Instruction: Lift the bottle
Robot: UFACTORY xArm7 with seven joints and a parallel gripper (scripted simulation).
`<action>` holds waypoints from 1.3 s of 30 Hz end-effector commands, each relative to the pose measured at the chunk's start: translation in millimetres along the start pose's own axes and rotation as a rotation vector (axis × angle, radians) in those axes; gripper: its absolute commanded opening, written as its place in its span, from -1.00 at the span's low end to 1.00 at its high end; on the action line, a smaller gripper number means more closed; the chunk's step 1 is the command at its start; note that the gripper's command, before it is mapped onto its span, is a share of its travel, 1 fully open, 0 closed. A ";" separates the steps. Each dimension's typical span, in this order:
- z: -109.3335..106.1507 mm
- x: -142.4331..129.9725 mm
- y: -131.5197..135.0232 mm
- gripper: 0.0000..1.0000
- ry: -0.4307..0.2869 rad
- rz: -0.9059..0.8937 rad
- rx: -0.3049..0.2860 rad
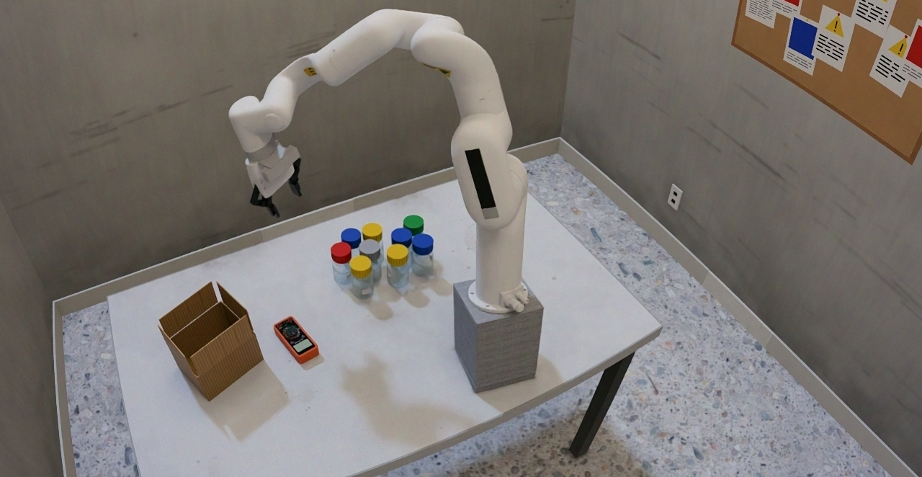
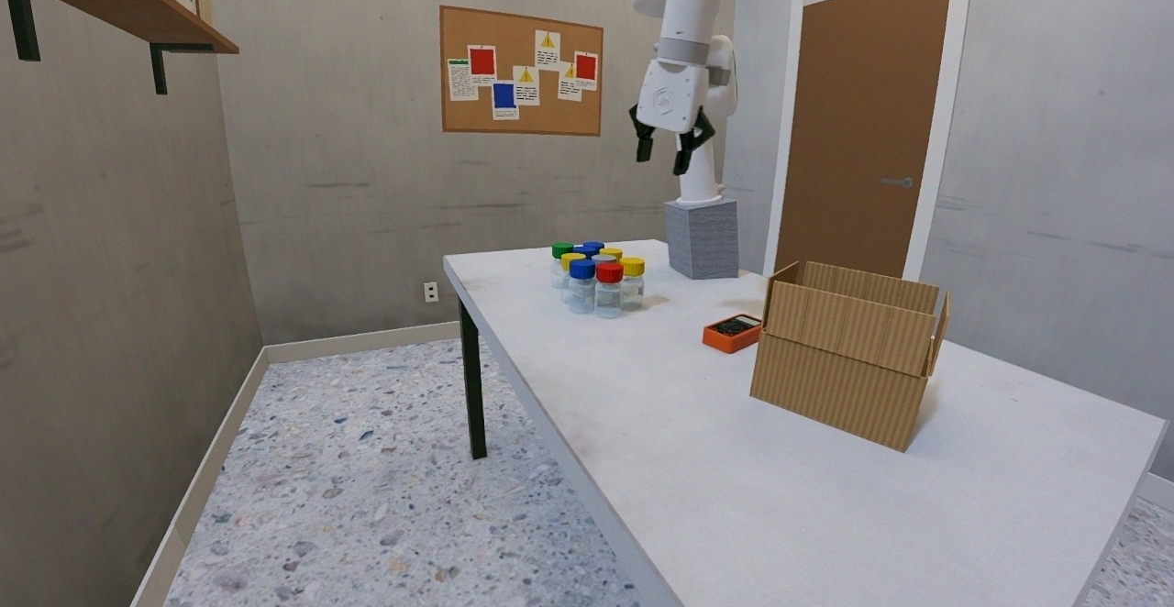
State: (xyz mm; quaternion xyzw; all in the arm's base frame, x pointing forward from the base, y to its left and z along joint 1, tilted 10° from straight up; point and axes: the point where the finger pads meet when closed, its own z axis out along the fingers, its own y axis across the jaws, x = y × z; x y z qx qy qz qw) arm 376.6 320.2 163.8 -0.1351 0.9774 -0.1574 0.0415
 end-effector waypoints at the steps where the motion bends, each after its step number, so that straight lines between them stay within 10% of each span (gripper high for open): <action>1: 3.3 -5.1 -15.1 0.58 -0.004 0.050 -0.018; 39: 67.9 -2.7 -198.7 0.58 -0.003 0.688 -0.192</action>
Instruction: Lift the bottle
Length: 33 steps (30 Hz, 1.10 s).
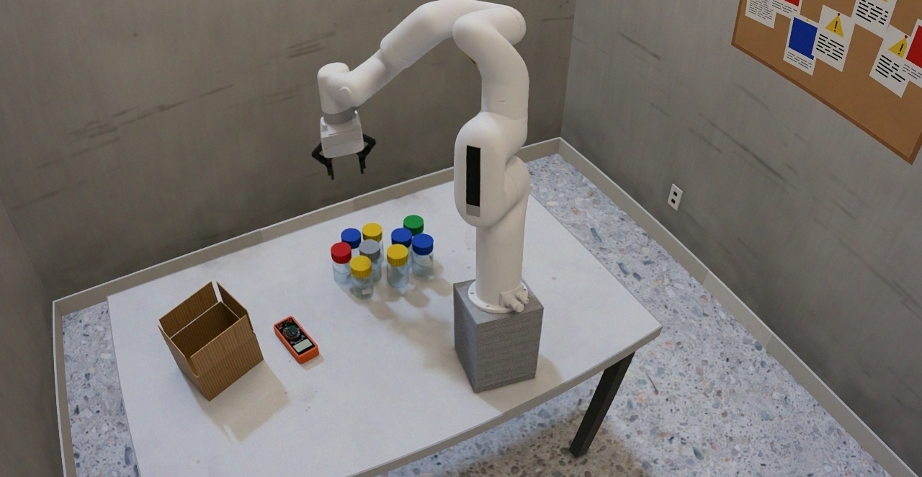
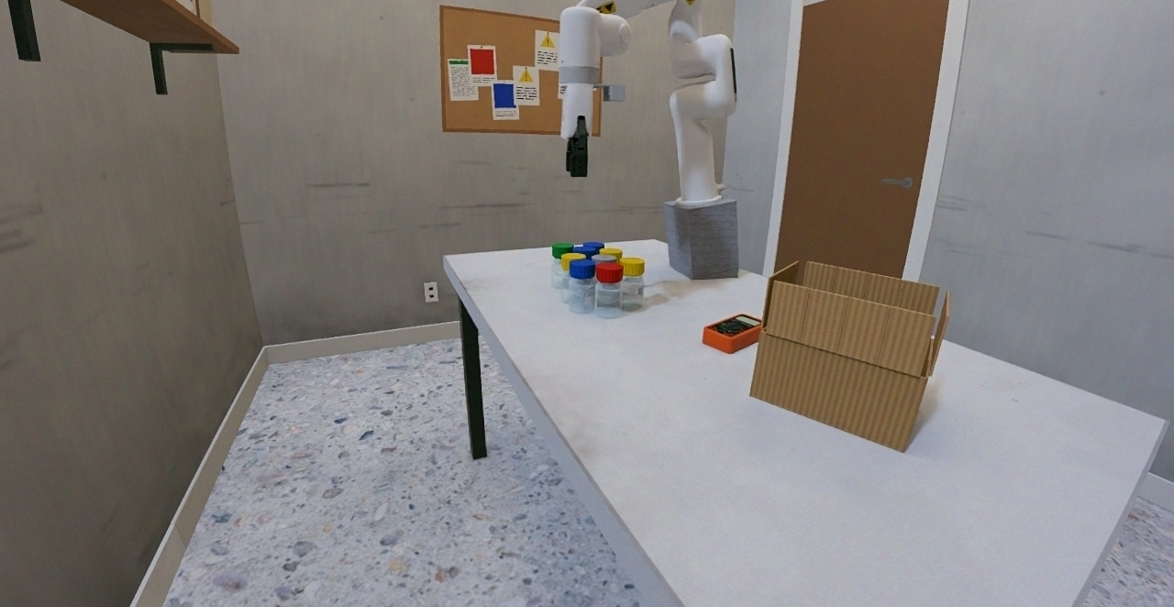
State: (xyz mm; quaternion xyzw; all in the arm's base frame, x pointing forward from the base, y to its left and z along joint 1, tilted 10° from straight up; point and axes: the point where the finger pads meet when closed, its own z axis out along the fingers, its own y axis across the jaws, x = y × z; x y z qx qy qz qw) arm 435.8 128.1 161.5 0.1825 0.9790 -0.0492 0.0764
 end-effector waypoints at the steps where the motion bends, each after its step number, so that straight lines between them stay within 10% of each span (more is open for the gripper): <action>1: 0.6 -6.6 -12.1 0.58 -0.005 0.051 -0.019; 33: 7.9 -20.4 -55.3 0.58 -0.010 0.221 -0.068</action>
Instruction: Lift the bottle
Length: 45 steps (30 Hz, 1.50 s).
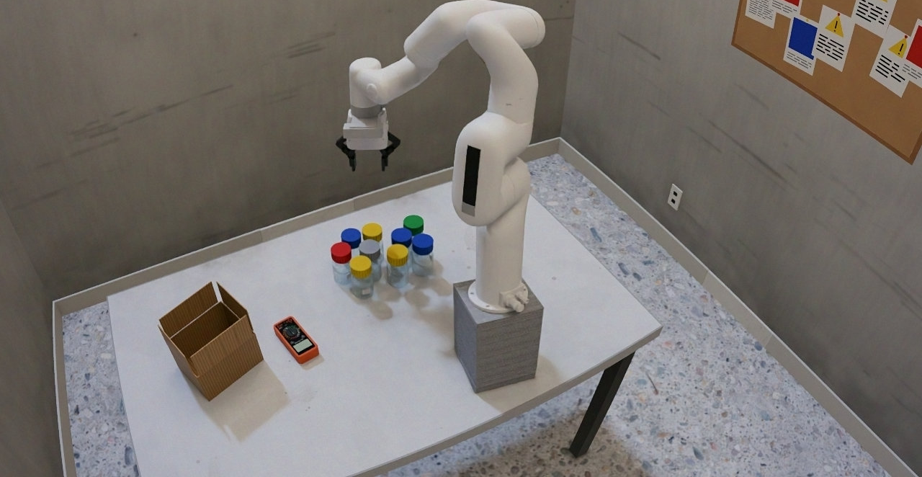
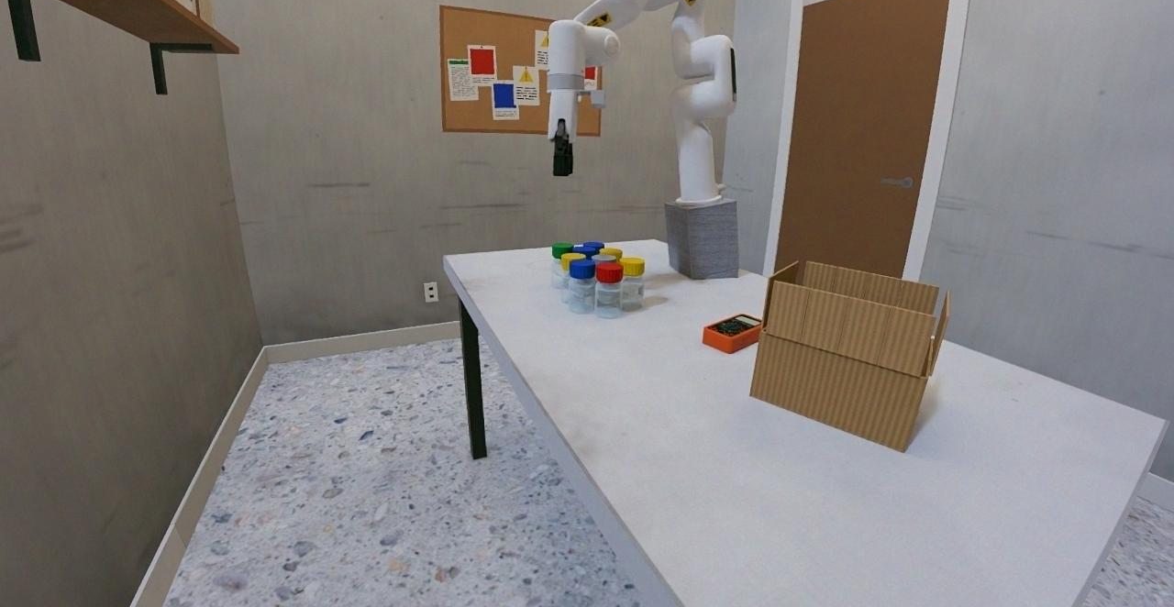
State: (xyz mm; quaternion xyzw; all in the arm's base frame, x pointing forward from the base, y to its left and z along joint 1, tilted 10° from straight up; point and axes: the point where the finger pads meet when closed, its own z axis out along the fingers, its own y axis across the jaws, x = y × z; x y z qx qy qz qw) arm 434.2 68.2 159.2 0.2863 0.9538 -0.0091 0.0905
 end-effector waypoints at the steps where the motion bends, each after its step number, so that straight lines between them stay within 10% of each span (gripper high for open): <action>1: -1.5 -1.0 1.0 0.58 -0.003 0.000 -0.003; 45: -0.3 -3.5 -4.2 0.58 -0.001 0.022 -0.004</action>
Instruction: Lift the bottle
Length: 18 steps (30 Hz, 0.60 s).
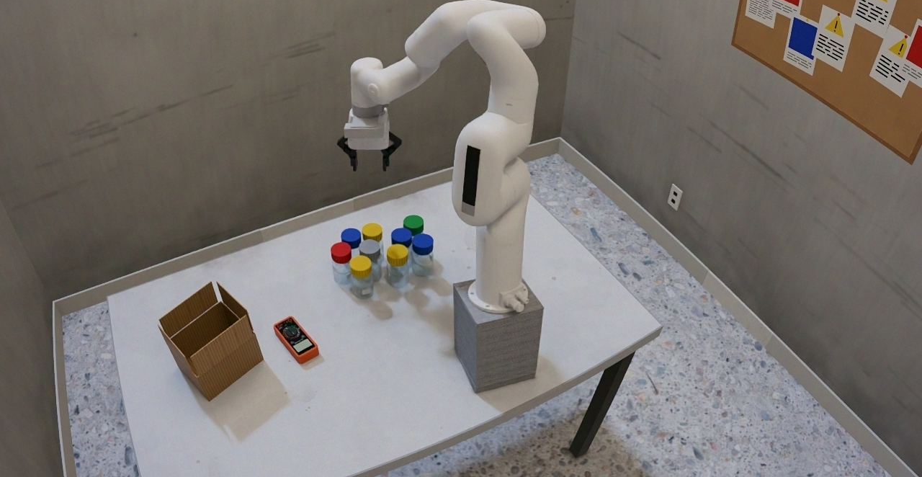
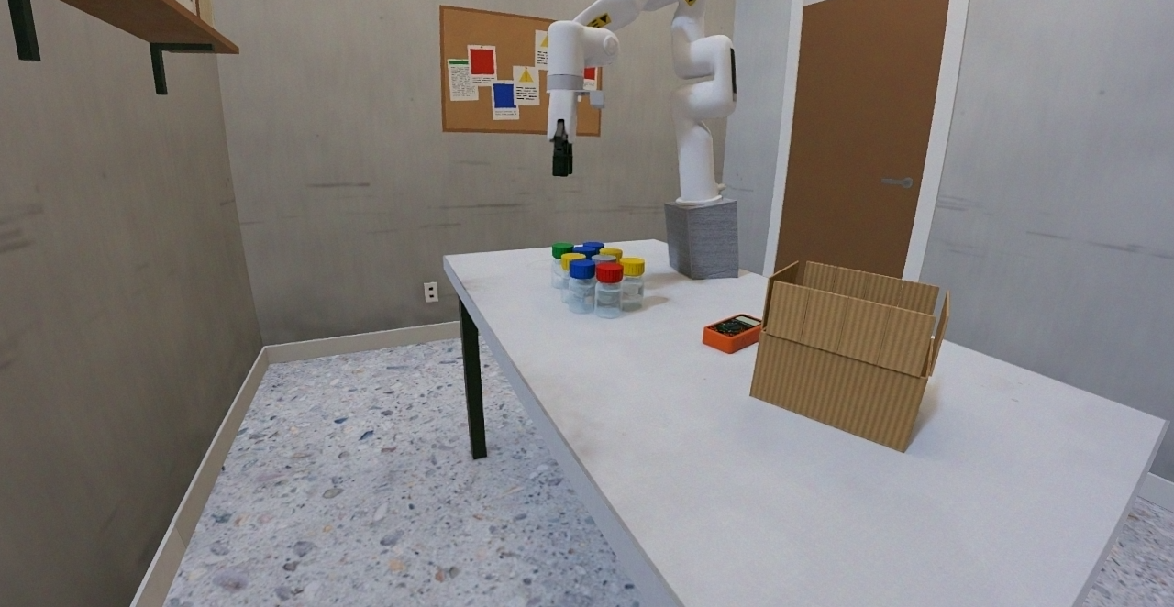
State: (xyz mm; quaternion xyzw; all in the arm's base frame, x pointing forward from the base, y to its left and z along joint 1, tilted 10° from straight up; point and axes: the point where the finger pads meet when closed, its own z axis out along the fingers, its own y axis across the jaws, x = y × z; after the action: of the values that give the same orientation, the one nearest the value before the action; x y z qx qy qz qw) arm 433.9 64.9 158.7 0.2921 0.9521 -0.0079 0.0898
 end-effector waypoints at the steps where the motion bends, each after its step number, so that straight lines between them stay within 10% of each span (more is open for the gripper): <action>1: -0.6 -2.9 -2.9 0.58 -0.002 0.017 -0.003; 18: 11.7 -22.7 -56.6 0.58 0.006 0.244 -0.006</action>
State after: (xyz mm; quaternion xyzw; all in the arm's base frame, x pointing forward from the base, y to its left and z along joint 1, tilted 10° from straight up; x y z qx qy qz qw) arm 423.4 11.4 148.9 0.3922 0.9158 0.0038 0.0865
